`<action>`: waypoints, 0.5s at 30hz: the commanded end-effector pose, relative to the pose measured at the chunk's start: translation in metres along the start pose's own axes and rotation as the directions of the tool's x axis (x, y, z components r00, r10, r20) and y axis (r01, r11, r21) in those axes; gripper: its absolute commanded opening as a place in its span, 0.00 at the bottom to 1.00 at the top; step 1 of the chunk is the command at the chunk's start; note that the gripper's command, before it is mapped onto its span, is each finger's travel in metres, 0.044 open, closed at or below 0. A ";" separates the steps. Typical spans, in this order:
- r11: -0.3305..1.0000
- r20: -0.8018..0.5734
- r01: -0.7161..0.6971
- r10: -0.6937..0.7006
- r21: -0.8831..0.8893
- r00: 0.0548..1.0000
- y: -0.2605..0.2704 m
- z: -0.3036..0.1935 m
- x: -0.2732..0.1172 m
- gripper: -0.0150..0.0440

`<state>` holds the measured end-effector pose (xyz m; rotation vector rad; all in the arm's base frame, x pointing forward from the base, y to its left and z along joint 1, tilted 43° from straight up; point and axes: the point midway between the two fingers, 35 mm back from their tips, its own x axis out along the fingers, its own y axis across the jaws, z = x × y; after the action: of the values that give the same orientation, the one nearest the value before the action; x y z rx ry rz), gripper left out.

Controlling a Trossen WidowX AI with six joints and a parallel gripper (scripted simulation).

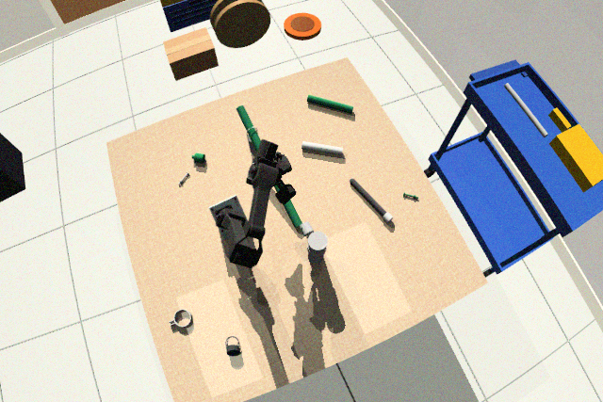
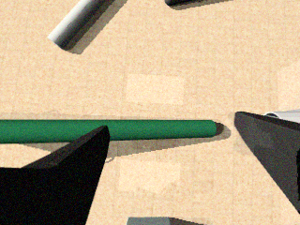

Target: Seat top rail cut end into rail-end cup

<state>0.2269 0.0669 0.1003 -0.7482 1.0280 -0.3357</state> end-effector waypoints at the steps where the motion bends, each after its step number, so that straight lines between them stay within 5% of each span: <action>1: 0.991 0.010 0.040 -0.041 0.130 0.999 0.011 0.001 -0.007 1.00; 9: 0.983 -0.006 0.041 -0.041 0.176 0.999 0.011 0.000 -0.005 1.00; 15: 0.788 -0.170 0.127 -0.028 0.602 0.985 0.018 -0.006 0.020 1.00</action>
<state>0.2270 0.0744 0.0903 -0.4393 0.9616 -0.5584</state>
